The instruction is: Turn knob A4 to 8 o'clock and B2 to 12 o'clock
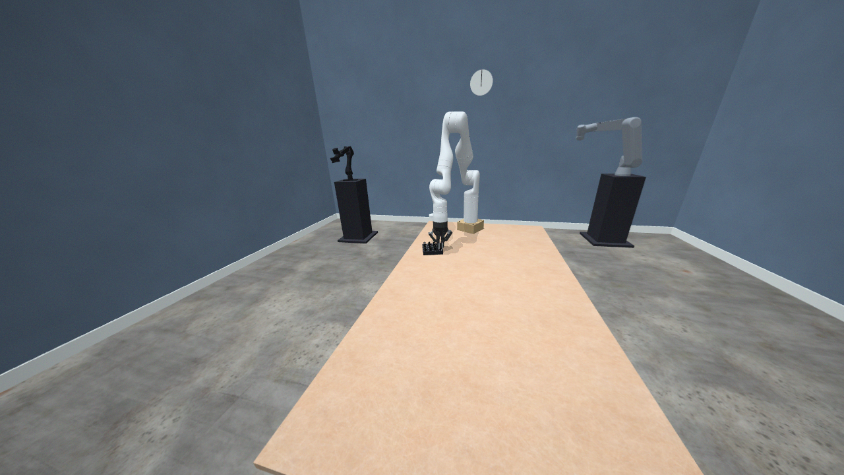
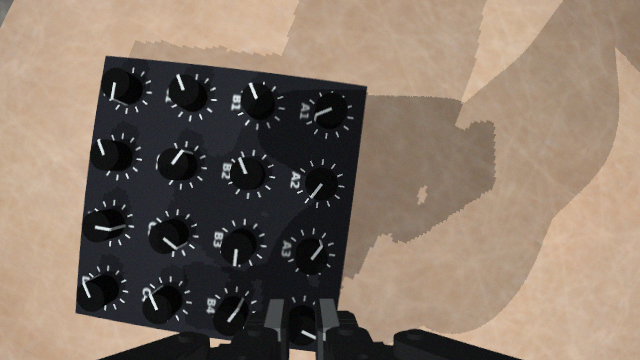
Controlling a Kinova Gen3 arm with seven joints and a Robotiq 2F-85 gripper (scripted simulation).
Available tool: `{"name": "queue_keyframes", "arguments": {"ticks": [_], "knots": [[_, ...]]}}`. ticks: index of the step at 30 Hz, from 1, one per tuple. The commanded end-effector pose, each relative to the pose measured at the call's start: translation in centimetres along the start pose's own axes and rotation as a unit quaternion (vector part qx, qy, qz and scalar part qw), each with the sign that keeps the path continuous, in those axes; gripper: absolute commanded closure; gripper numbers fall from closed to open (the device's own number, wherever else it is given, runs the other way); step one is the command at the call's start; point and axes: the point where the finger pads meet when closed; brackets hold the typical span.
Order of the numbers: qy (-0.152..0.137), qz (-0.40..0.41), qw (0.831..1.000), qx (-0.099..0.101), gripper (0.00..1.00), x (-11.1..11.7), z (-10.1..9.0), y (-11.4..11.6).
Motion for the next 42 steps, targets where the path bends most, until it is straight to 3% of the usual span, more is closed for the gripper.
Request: {"name": "queue_keyframes", "arguments": {"ticks": [1,20,32,34,42], "knots": [[-0.001,-0.008,1.000,0.000,0.92,-0.03,-0.06,-0.05],[-0.001,-0.191,0.982,0.000,0.92,-0.03,-0.06,-0.05],[-0.001,-0.345,0.938,0.000,0.92,-0.03,-0.06,-0.05],[-0.001,-0.345,0.938,0.000,0.92,-0.03,-0.06,-0.05],[-0.001,-0.441,0.897,0.000,0.92,-0.03,-0.06,-0.05]]}}
Point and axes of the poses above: the point where the finger pads meet when closed, its own z axis out along the fingers, its own y axis across the jaws, x = y × z, and after that the axes turned 2 degrees about -z, right-handed
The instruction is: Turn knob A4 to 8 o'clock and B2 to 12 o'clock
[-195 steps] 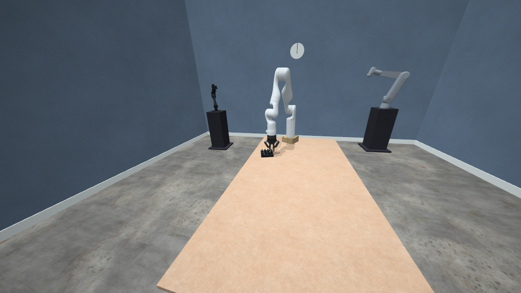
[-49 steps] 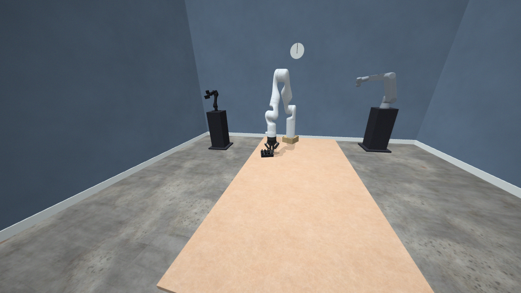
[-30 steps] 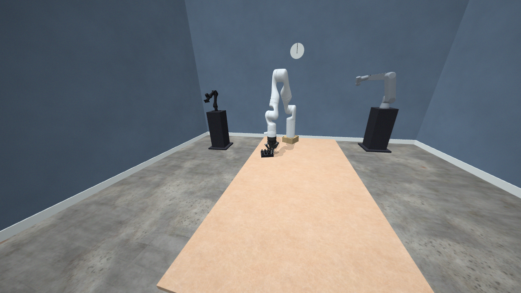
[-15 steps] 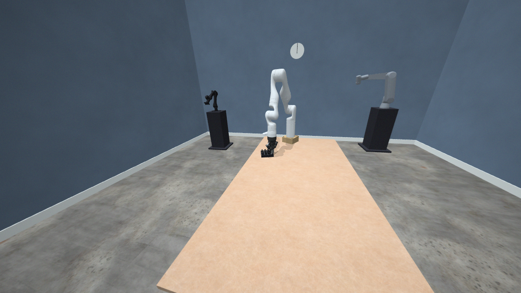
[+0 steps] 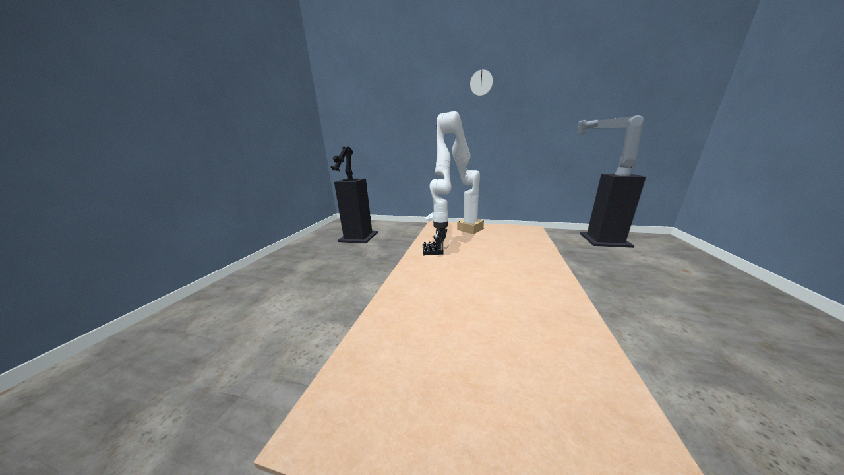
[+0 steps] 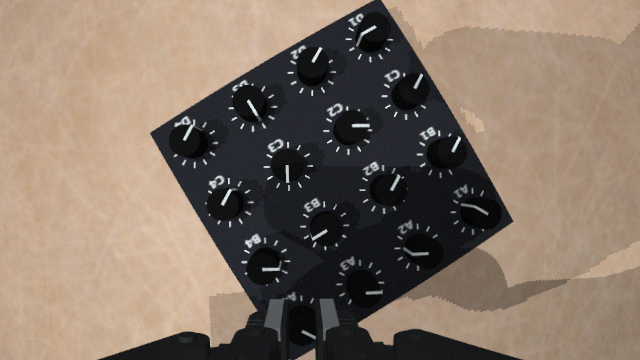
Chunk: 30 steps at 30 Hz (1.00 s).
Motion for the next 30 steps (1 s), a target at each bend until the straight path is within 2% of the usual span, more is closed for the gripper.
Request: {"name": "queue_keyframes", "arguments": {"ticks": [1,7,9,20,30], "knots": [[-0.002,-0.022,1.000,0.001,0.92,0.19,-0.06,-0.04],[-0.002,-0.092,0.996,0.001,0.92,0.19,-0.06,-0.04],[-0.002,-0.092,0.996,0.001,0.92,0.19,-0.06,-0.04],[-0.001,-0.195,0.981,0.001,0.92,0.19,-0.06,-0.04],[-0.001,-0.244,0.970,0.001,0.92,0.19,-0.05,-0.04]]}}
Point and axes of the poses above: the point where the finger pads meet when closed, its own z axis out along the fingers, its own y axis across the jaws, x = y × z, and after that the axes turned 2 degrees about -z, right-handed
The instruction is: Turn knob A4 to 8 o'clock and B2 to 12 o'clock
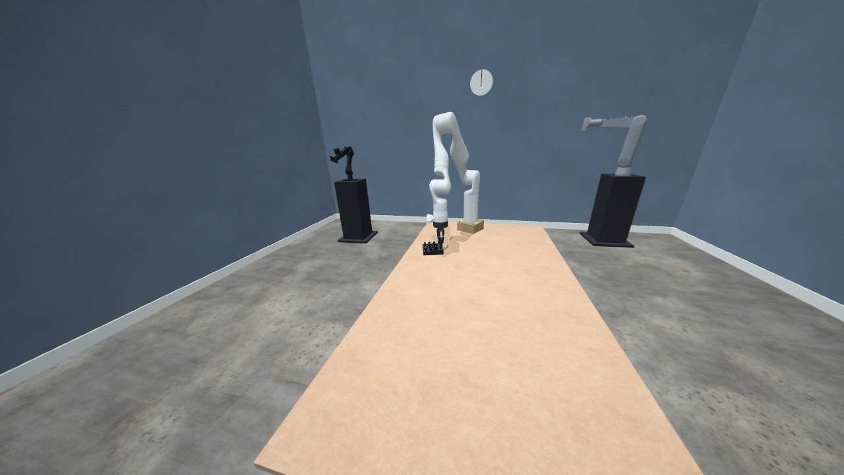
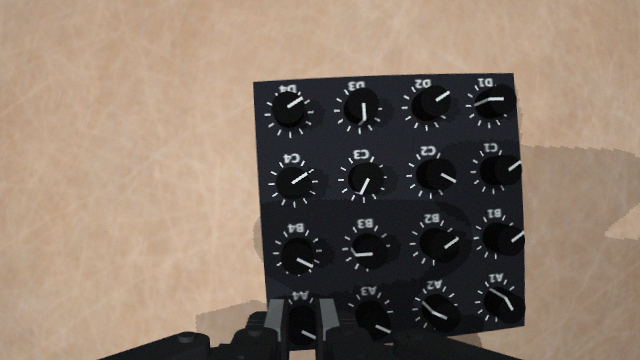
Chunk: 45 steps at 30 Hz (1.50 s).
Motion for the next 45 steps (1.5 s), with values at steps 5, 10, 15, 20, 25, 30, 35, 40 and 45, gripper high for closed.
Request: {"name": "queue_keyframes", "arguments": {"ticks": [5,10,15,20,25,30,35,40,45], "knots": [[0.000,-0.024,1.000,0.001,0.92,0.18,-0.05,0.05],[0.000,-0.038,0.999,0.001,0.92,0.18,-0.05,0.05],[0.000,-0.042,0.999,0.001,0.92,0.18,-0.05,0.05],[0.000,-0.046,0.999,0.001,0.92,0.18,-0.05,0.05],[0.000,-0.047,0.999,0.001,0.92,0.18,-0.05,0.05],[0.000,-0.047,0.999,0.001,0.92,0.18,-0.05,0.05],[0.000,-0.047,0.999,0.001,0.92,0.18,-0.05,0.05],[0.000,-0.047,0.999,0.001,0.81,0.18,-0.05,0.05],[0.000,-0.047,0.999,0.001,0.81,0.18,-0.05,0.05]]}}
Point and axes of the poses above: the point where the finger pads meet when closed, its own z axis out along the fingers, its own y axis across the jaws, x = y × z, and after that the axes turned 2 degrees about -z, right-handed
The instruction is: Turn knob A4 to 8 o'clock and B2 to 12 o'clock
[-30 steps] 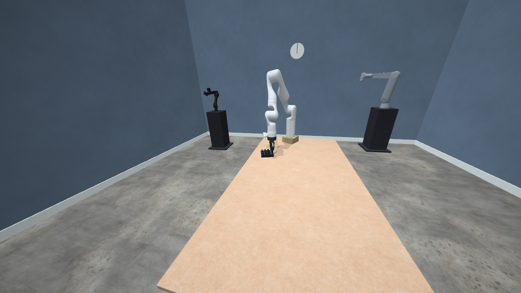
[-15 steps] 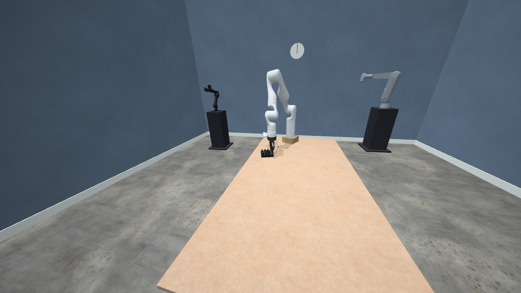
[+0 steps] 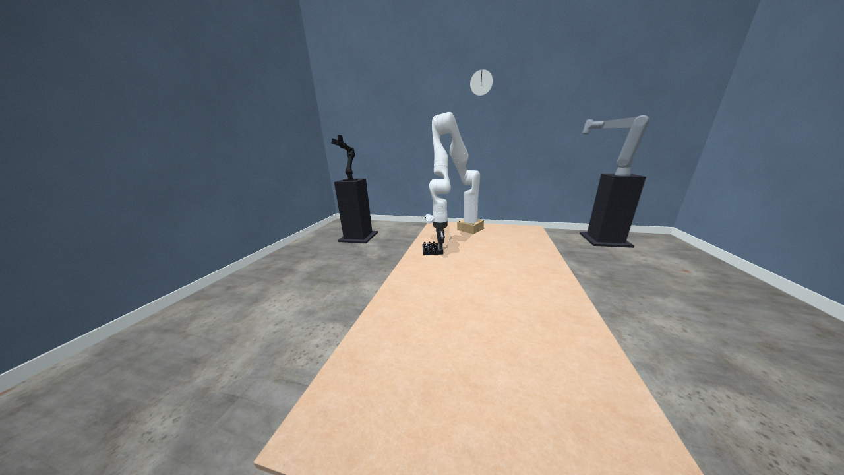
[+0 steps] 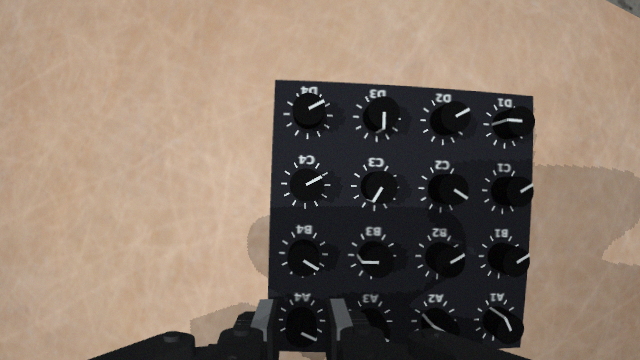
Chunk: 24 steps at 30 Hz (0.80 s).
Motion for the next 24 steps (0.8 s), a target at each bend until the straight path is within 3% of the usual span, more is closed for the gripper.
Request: {"name": "queue_keyframes", "arguments": {"ticks": [1,19,24], "knots": [[0.001,0.000,1.000,0.000,0.81,0.0,-0.1,0.0],[0.001,0.000,1.000,0.000,0.81,0.0,-0.4,0.0],[0.001,0.000,1.000,0.000,0.81,0.0,-1.7,0.0]]}}
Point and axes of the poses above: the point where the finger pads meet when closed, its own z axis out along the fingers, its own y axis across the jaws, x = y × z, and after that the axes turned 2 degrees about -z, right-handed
